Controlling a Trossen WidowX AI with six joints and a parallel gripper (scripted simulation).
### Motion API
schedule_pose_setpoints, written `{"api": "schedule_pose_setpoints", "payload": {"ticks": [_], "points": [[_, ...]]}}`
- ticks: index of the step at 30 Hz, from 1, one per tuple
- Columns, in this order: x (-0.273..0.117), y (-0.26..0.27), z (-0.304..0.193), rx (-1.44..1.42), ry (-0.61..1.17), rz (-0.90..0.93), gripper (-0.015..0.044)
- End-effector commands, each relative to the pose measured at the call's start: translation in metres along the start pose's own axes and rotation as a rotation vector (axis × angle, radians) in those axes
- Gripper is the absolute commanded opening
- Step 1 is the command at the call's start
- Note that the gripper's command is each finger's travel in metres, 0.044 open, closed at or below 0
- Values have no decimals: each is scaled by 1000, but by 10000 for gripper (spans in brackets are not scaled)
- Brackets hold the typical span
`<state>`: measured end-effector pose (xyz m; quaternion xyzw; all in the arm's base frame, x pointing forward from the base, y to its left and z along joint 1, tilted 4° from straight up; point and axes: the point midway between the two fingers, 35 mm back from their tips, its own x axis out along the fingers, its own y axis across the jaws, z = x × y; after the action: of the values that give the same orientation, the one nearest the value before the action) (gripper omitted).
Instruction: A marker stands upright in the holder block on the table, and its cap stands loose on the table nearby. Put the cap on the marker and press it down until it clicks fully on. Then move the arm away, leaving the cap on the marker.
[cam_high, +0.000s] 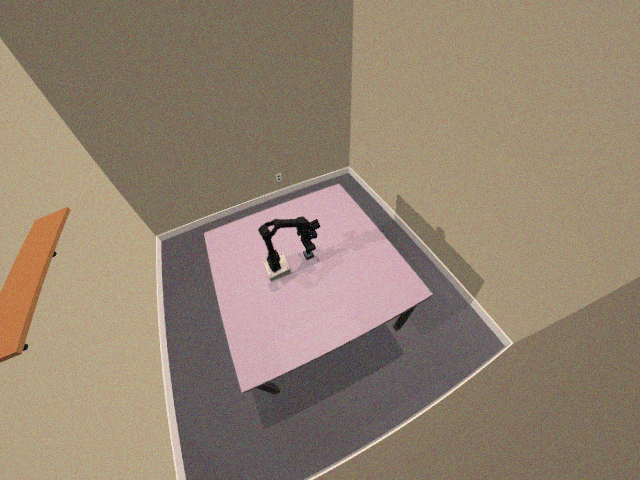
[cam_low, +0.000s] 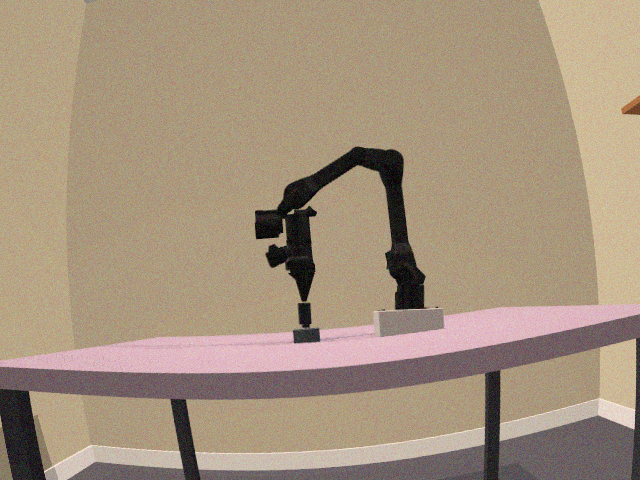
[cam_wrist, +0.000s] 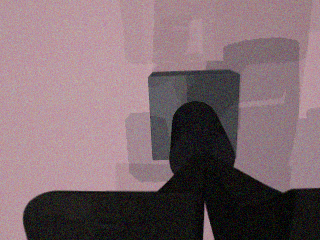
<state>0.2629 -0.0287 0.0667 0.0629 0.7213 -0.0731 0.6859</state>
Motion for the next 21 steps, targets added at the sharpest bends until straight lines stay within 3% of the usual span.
{"api": "schedule_pose_setpoints", "payload": {"ticks": [1, 5, 10, 21], "points": [[-28, 0, 5, 0, -13, 1, 0], [-77, 0, 3, 0, -11, 1, 0], [-86, 0, 1, 0, -11, 1, 0], [-86, 0, 1, 0, -11, 1, 289]]}}
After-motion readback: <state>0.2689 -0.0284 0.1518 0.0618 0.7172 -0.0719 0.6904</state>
